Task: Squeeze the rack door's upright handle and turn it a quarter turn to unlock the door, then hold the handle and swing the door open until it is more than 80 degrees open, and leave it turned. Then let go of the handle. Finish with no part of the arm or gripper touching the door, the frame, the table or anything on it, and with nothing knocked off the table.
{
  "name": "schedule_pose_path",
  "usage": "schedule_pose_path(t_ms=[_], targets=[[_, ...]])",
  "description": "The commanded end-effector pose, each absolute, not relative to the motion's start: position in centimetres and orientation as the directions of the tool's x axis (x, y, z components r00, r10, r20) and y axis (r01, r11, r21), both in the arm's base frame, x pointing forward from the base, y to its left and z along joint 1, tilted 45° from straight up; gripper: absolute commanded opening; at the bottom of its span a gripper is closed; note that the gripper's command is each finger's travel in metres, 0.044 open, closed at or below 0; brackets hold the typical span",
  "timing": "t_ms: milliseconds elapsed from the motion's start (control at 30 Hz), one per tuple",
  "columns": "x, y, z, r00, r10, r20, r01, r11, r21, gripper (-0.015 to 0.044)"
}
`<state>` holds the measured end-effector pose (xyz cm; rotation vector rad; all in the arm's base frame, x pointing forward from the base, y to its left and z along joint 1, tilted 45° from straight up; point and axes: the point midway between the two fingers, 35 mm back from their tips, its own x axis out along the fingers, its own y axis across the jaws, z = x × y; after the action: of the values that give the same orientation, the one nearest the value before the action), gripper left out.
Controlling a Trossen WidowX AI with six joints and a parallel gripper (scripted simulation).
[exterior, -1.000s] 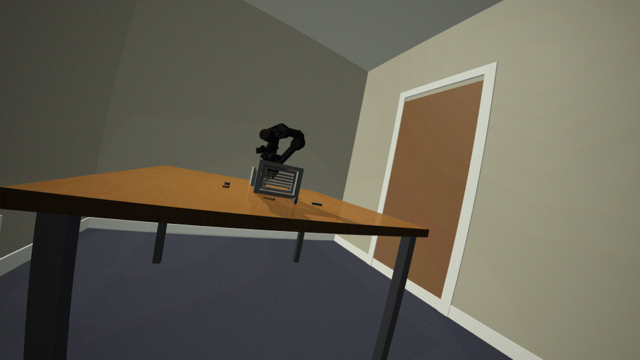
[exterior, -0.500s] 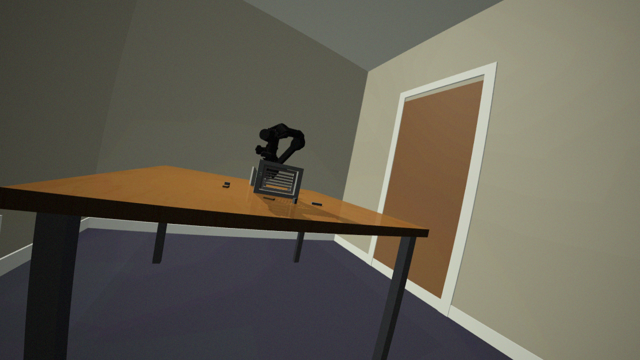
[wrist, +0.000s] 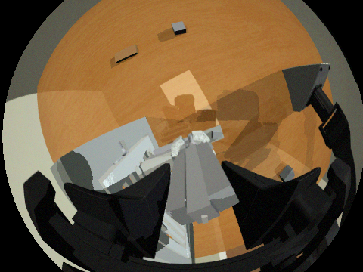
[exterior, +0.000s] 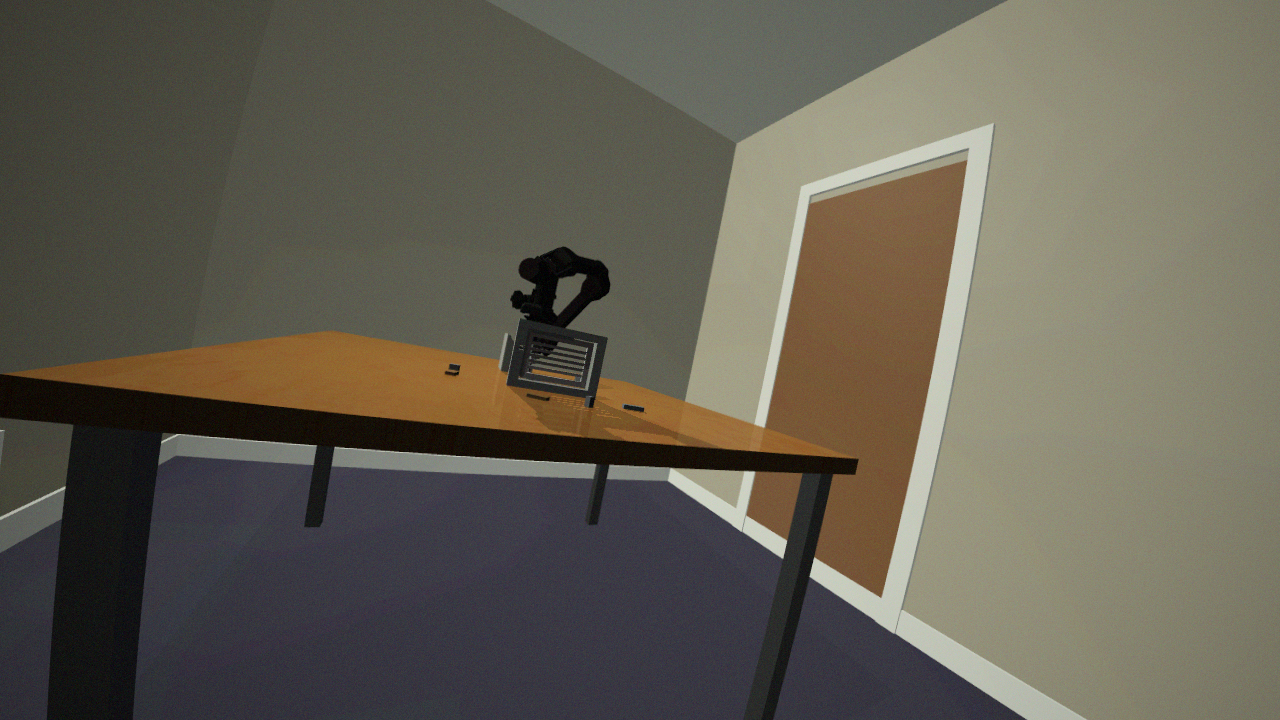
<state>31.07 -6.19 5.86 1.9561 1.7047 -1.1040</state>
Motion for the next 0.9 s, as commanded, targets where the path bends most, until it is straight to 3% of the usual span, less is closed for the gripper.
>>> schedule_pose_path(t_ms=[0, 433, 867], targets=[[31.07, -6.16, 5.9, -0.009, 0.696, -0.718, 0.939, -0.241, -0.246, 0.0293], [31.08, -6.16, 5.9, -0.009, 0.696, -0.718, 0.976, 0.162, 0.144, 0.0293], [31.08, -6.16, 5.9, -0.009, 0.696, -0.718, 0.651, 0.55, 0.524, 0.0293]])
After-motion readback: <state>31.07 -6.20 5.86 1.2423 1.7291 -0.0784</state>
